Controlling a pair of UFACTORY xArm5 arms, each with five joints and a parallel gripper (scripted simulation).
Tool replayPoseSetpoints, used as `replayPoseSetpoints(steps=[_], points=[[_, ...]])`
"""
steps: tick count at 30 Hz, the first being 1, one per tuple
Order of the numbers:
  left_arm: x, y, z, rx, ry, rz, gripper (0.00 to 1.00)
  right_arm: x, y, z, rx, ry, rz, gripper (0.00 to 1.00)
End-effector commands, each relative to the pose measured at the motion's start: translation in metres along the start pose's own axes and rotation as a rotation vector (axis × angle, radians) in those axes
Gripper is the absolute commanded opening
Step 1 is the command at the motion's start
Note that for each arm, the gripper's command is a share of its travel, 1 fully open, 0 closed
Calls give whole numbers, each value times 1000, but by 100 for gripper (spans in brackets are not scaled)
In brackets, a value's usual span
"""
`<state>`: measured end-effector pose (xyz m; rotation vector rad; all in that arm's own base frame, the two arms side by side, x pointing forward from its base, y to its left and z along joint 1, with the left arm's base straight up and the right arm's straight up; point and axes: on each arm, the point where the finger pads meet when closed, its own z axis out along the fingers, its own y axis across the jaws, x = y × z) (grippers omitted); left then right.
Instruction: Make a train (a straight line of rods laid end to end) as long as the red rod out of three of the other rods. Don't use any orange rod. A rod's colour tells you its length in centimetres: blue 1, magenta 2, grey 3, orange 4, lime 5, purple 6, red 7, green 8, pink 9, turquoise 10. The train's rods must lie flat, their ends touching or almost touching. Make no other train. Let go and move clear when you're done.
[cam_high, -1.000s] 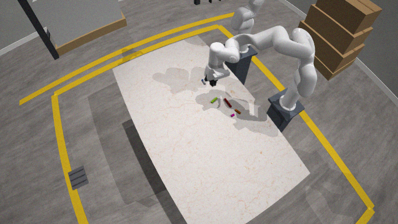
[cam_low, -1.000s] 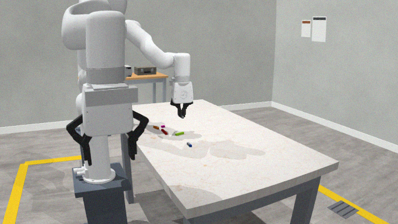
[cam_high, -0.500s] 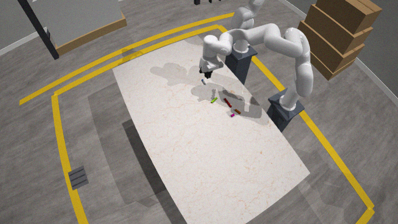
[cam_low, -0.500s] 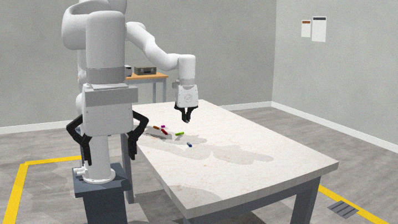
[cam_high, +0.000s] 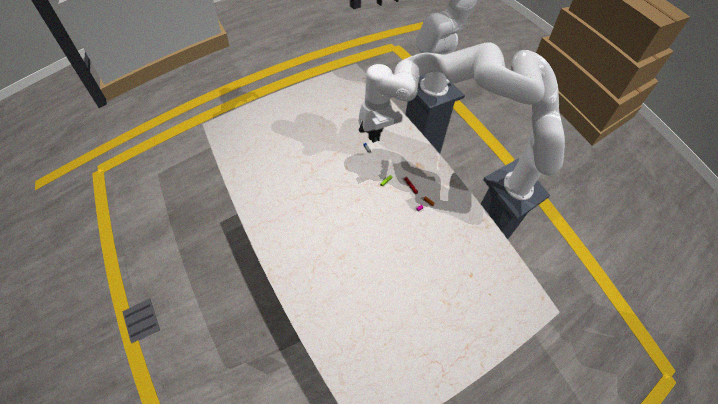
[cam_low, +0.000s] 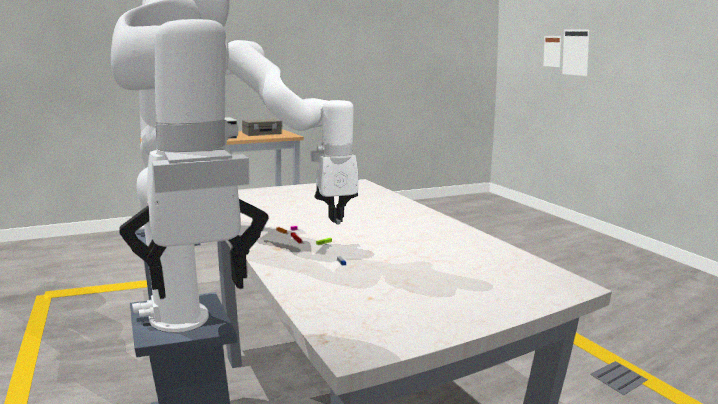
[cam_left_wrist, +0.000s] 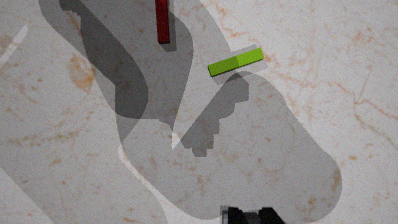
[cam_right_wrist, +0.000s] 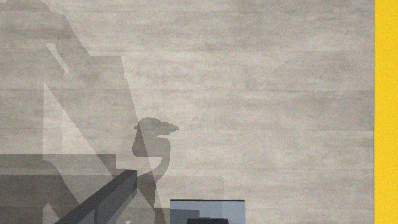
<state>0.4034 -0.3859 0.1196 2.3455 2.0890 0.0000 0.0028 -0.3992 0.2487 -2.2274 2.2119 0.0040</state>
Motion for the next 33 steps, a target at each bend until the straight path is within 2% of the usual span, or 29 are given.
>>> replayPoseSetpoints(steps=[1,8,10,19,24,33], points=[[-1,1,11,-3,-2,0,6,1,0,-1,0,4,0,100],[-1,1,40,-3,-2,0,6,1,0,-1,0,4,0,100],[-1,1,40,-3,-2,0,6,1,0,-1,0,4,0,100],[-1,2,74,-3,-2,0,6,1,0,-1,0,4,0,100],[-1,2,80,-3,-2,0,6,1,0,-1,0,4,0,100],[-1,2,81,-3,-2,0,6,1,0,-1,0,4,0,100]])
